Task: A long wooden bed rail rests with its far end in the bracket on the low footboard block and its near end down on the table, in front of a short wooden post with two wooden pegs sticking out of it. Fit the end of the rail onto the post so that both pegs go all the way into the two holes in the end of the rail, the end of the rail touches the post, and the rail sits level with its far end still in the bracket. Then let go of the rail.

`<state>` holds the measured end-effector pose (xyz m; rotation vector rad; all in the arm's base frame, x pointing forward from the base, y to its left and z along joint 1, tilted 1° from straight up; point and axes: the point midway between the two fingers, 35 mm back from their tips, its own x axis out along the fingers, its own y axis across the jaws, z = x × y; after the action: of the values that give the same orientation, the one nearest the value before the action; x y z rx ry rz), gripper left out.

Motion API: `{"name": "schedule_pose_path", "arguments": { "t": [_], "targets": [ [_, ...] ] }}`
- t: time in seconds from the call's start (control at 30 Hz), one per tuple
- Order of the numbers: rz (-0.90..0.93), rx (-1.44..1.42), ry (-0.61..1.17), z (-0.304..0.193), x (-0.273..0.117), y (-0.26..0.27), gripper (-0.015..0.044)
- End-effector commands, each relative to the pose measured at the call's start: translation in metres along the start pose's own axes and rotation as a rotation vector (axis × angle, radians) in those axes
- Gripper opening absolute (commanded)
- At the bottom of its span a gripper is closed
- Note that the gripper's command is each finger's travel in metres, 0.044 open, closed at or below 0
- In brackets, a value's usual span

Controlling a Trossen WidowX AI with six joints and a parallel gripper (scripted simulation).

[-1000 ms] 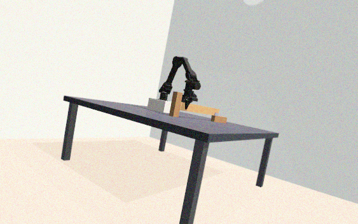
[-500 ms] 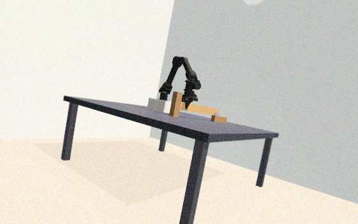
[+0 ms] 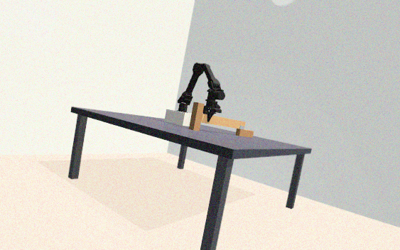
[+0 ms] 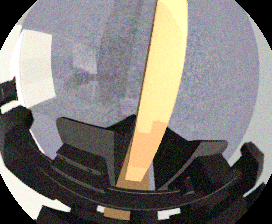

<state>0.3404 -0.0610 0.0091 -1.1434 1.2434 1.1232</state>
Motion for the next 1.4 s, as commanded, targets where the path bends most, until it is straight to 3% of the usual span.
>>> {"name": "schedule_pose_path", "arguments": {
  "t": [0.0, 1.37],
  "targets": [
    [-0.008, 0.002, 0.001, 0.0006, -0.0008, -0.0023, 0.0],
    [-0.008, 0.002, 0.0, 0.0031, 0.0016, 0.0009, 0.0]
  ]
}}
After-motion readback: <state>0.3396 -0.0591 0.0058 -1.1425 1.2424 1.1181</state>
